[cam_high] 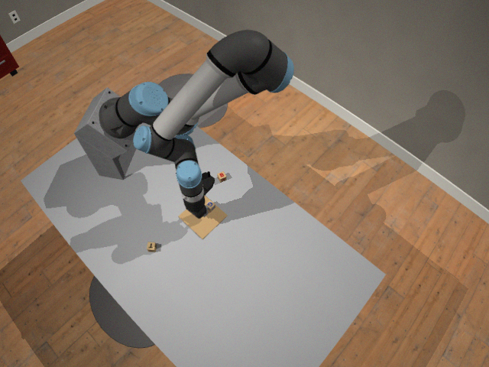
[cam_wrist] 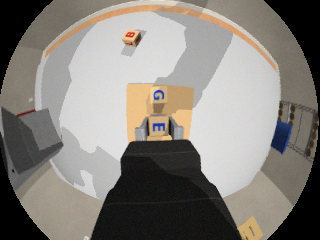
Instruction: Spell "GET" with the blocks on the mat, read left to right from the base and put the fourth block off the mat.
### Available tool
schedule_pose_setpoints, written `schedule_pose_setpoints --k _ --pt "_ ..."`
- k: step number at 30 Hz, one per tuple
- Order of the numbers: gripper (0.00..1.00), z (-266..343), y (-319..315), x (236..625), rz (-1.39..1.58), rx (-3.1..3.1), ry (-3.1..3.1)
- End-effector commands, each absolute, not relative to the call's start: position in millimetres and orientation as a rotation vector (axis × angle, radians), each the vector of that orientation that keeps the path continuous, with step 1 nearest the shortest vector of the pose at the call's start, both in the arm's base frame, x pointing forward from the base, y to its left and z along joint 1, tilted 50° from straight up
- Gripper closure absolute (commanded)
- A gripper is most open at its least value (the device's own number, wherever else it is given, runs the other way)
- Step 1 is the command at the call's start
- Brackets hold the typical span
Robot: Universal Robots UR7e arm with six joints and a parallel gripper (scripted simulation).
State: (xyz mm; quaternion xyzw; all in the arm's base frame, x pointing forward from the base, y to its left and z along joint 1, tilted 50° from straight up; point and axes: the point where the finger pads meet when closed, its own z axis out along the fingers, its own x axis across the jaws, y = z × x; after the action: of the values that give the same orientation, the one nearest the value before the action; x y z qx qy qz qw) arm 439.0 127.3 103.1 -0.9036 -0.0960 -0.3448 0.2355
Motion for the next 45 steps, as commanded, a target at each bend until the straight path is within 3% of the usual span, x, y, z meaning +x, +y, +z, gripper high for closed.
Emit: schedule_pose_setpoints --k 1,45 --pt "0.43 99 131 447 -0.957 -2.481 -0.266" --pt "0.43 88 139 456 -0.957 -2.481 -0.265"
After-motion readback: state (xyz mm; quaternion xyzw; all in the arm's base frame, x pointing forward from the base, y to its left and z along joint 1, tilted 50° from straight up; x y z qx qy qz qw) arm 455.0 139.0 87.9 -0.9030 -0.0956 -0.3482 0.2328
